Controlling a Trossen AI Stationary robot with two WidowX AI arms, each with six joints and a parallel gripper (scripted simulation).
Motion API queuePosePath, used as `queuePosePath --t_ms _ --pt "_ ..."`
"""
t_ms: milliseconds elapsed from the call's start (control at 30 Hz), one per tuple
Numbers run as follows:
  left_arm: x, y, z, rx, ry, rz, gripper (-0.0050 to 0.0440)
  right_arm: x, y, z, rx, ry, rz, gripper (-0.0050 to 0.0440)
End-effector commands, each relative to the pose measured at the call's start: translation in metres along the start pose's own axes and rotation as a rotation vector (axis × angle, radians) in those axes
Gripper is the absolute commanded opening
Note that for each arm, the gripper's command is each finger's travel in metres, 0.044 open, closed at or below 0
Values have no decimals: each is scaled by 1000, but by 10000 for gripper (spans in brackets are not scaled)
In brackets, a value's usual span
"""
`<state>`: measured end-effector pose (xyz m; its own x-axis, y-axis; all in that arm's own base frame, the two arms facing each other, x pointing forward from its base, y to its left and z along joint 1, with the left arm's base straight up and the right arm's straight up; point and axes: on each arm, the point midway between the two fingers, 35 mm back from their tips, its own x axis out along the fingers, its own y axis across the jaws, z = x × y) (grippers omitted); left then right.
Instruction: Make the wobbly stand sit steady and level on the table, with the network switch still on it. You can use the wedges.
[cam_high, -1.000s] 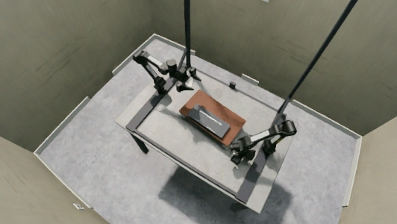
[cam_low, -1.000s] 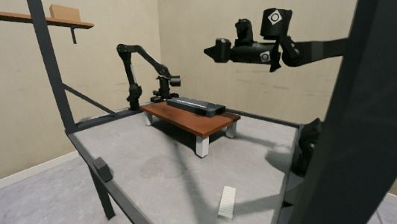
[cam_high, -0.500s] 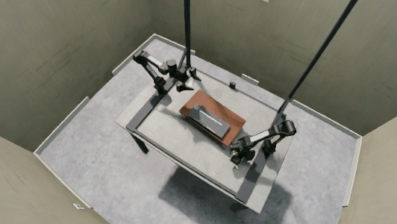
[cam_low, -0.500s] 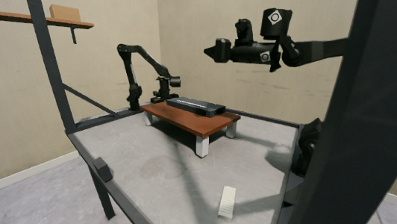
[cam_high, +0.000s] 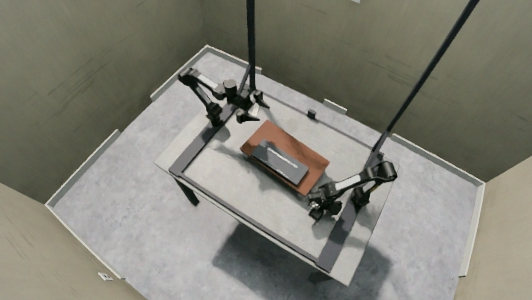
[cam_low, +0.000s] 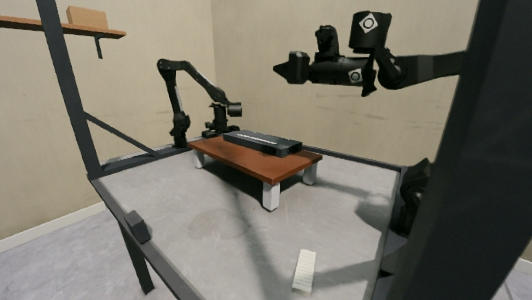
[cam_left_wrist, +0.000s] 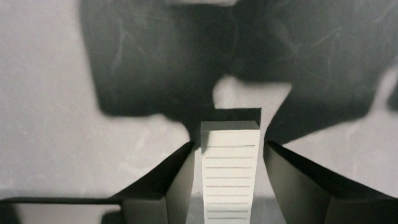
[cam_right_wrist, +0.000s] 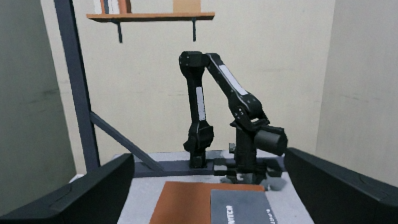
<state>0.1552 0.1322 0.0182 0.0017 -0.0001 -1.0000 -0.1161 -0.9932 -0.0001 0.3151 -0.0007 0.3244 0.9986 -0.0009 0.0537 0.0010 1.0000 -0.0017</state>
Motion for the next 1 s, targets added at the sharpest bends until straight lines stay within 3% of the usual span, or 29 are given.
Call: queuePosePath --t_ms 0,267,467,667,767,800,967 --pt "-8 -6 -6 0 27 -30 189 -3 1 19 -1 -48 0 400" --pt "-8 -6 -6 0 27 -30 189 -3 1 19 -1 -48 0 400" --pt "-22 -6 -7 0 29 -32 189 -3 1 19 -1 -48 0 400" --pt "-13 -3 -4 0 14 -16 189 -3 1 19 -1 -48 0 400" --pt "-21 -6 -6 0 27 -31 189 -3 1 19 -1 -48 0 400" --pt "-39 -6 -7 0 31 -34 189 -3 1 19 -1 -48 0 400" --pt "-62 -6 -7 0 31 -34 189 -3 1 19 -1 -48 0 400"
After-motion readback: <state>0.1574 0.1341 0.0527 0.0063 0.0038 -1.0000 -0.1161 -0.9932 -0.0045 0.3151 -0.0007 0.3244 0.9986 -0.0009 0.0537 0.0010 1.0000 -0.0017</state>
